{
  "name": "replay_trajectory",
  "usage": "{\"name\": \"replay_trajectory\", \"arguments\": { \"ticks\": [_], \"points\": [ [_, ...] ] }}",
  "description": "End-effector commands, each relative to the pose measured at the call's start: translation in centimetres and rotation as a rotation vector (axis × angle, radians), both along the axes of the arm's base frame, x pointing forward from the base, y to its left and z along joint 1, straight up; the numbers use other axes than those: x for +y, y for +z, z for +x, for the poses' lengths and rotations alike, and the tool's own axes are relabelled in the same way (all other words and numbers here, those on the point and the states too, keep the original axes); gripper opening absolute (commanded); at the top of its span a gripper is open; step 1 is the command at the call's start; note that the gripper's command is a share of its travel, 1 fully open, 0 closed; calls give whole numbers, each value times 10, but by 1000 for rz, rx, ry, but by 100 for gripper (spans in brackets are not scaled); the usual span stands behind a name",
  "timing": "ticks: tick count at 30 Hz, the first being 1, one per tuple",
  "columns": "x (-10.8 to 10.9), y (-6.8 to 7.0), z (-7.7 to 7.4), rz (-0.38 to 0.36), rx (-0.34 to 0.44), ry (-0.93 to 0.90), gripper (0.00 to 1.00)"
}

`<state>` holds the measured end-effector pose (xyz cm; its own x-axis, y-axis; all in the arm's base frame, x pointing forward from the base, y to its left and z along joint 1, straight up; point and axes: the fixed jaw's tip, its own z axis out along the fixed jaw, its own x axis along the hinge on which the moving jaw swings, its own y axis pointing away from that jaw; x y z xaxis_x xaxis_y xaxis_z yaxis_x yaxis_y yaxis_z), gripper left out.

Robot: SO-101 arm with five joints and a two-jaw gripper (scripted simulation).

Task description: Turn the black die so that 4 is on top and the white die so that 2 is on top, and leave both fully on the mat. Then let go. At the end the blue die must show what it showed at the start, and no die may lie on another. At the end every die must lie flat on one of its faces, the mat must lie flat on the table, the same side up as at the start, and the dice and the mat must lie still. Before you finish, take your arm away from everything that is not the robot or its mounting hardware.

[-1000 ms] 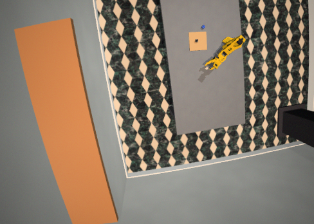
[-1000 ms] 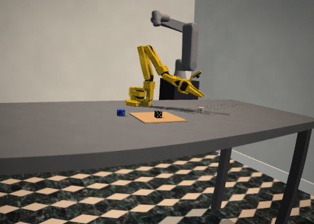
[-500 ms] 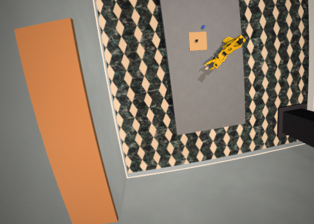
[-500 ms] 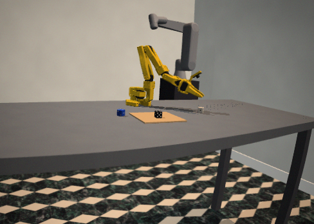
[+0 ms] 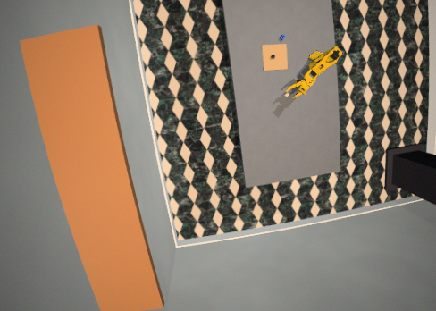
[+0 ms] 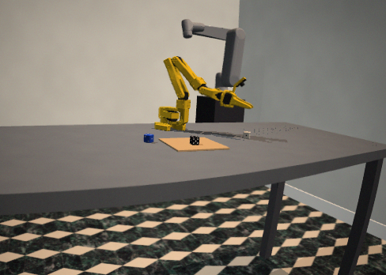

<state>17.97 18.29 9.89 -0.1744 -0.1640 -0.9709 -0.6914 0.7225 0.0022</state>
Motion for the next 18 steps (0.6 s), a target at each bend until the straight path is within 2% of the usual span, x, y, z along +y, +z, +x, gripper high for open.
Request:
{"name": "replay_trajectory", "arguments": {
  "ticks": [1,2,6,10,13,18],
  "points": [
    [2,31,-1,86,-99,10,29],
    [2,31,-1,86,-99,10,29],
    [0,57,-3,169,-185,9,28],
    [-3,77,-6,229,-248,9,28],
    [-4,84,-7,253,-272,9,28],
    [-5,86,-8,259,-279,9,28]
  ]
}}
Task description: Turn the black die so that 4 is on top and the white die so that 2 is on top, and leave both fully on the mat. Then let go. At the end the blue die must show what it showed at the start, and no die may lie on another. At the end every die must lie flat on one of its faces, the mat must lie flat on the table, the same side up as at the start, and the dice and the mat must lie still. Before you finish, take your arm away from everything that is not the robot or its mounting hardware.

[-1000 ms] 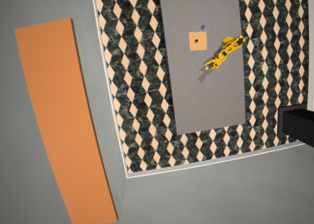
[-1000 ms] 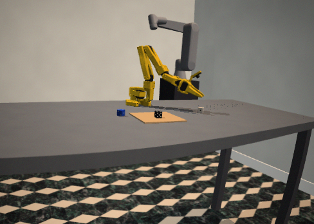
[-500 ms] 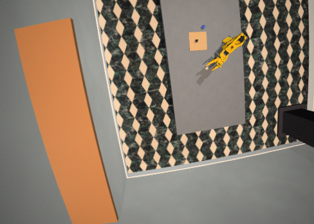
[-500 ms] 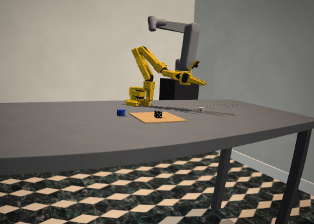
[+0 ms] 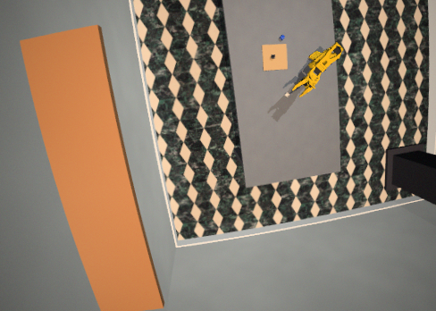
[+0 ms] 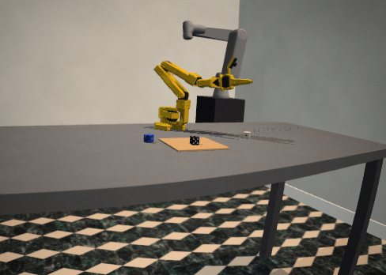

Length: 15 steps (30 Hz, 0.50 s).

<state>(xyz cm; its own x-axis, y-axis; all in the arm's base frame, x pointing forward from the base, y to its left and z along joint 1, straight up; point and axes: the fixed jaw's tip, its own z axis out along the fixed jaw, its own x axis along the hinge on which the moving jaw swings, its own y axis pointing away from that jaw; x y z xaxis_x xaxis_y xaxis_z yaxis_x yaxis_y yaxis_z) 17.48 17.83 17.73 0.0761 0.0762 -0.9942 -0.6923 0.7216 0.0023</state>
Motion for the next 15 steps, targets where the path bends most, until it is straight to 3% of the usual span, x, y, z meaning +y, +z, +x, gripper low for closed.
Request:
{"name": "replay_trajectory", "arguments": {
  "ticks": [1,15],
  "points": [
    [0,8,-3,17,-27,7,28],
    [6,8,2,-22,15,10,28]
  ]
}}
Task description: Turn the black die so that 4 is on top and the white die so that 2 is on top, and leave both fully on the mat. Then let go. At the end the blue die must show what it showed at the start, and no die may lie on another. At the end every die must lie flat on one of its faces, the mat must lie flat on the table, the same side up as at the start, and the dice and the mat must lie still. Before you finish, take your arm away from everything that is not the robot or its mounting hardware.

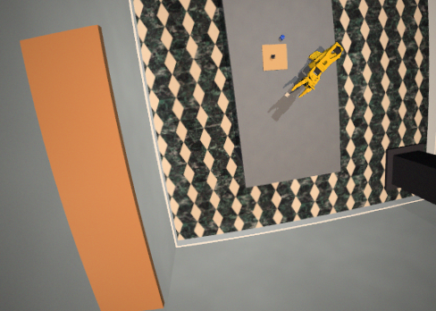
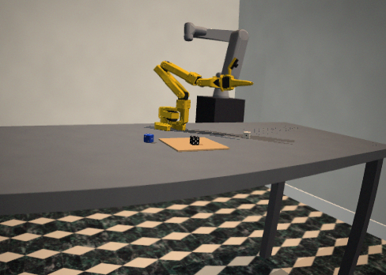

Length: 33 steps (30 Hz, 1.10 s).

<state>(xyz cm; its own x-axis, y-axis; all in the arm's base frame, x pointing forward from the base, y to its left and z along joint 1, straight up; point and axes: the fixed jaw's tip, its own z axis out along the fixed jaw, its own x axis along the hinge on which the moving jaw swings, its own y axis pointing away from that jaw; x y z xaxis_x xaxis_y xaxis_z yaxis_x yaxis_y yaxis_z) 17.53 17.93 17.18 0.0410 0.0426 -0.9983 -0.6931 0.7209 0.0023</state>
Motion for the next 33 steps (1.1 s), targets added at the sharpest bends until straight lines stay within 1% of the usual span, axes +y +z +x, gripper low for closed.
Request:
{"name": "replay_trajectory", "arguments": {
  "ticks": [1,3,6,12,18,20,27,33],
  "points": [
    [6,13,3,5,-12,9,28],
    [6,13,3,5,-12,9,28],
    [10,13,6,-23,19,11,28],
    [19,12,13,-101,103,16,28],
    [27,11,20,-202,213,21,28],
    [27,11,20,-202,213,21,28],
    [34,8,22,-340,360,27,28],
    [34,5,20,-460,486,30,28]
  ]
}}
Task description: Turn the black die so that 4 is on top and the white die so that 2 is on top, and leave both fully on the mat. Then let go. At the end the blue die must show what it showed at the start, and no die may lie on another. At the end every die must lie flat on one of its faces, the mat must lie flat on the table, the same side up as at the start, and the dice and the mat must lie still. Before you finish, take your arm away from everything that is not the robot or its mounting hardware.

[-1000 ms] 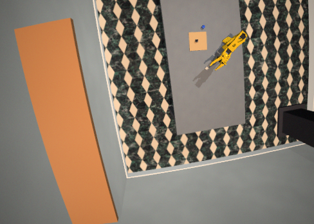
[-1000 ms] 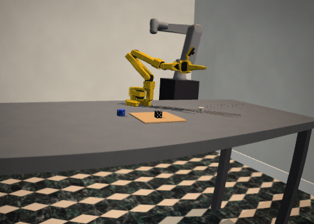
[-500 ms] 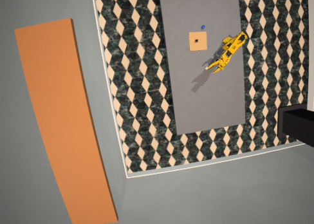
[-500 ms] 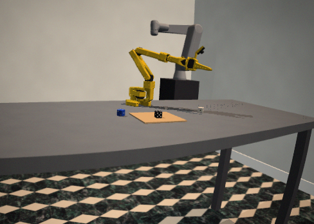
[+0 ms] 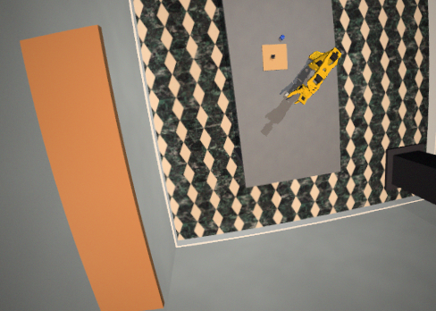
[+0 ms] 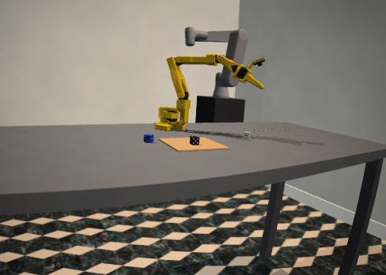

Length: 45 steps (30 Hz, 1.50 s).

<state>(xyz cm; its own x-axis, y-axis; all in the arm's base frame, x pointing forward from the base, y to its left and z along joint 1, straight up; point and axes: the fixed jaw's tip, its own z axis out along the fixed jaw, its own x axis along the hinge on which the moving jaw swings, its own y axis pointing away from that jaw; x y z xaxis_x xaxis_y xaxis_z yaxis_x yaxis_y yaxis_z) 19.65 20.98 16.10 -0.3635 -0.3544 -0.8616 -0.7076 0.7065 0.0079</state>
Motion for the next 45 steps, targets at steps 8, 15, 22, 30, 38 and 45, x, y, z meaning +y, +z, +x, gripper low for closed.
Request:
{"name": "replay_trajectory", "arguments": {
  "ticks": [8,15,22,30,38,45],
  "points": [
    [-1,13,-8,-160,173,8,28],
    [-9,10,-17,-263,276,10,28],
    [-13,9,-23,-313,324,10,28],
    [-17,9,-27,-349,360,10,28],
    [-18,8,-27,-353,364,10,28],
    [-16,-1,-26,-385,394,10,28]
  ]
}}
